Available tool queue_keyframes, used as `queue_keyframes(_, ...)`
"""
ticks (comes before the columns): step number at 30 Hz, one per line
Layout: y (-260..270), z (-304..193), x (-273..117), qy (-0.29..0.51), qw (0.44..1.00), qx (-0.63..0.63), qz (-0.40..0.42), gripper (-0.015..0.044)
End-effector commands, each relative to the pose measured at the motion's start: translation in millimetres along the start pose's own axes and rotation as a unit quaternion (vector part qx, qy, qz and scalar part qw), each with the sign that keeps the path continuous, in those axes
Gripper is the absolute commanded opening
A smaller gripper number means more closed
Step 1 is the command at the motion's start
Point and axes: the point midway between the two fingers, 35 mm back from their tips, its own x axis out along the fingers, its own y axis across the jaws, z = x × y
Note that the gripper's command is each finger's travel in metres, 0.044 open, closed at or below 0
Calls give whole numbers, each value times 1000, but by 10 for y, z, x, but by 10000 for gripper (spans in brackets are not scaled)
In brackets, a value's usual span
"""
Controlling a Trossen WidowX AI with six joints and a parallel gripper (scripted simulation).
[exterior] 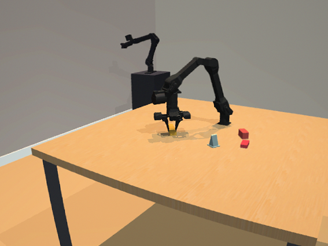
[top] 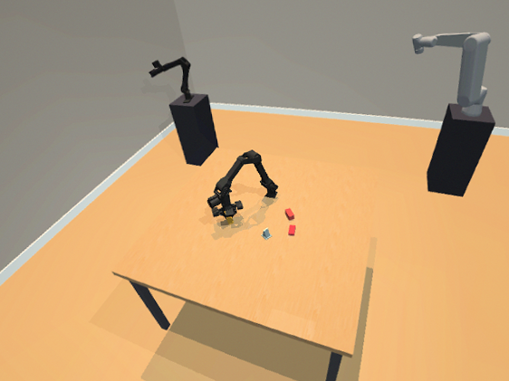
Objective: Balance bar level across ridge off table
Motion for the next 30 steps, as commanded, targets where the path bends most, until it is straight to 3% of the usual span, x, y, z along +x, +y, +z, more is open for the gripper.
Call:
queue_keyframes(1,0,0,0,0,1000,0,0,105)
queue_keyframes(4,0,0,0,0,1000,0,0,85)
queue_keyframes(8,-11,4,-61,0,1000,0,0,0)
queue_keyframes(30,-46,18,-619,-2,1000,-1,0,0)
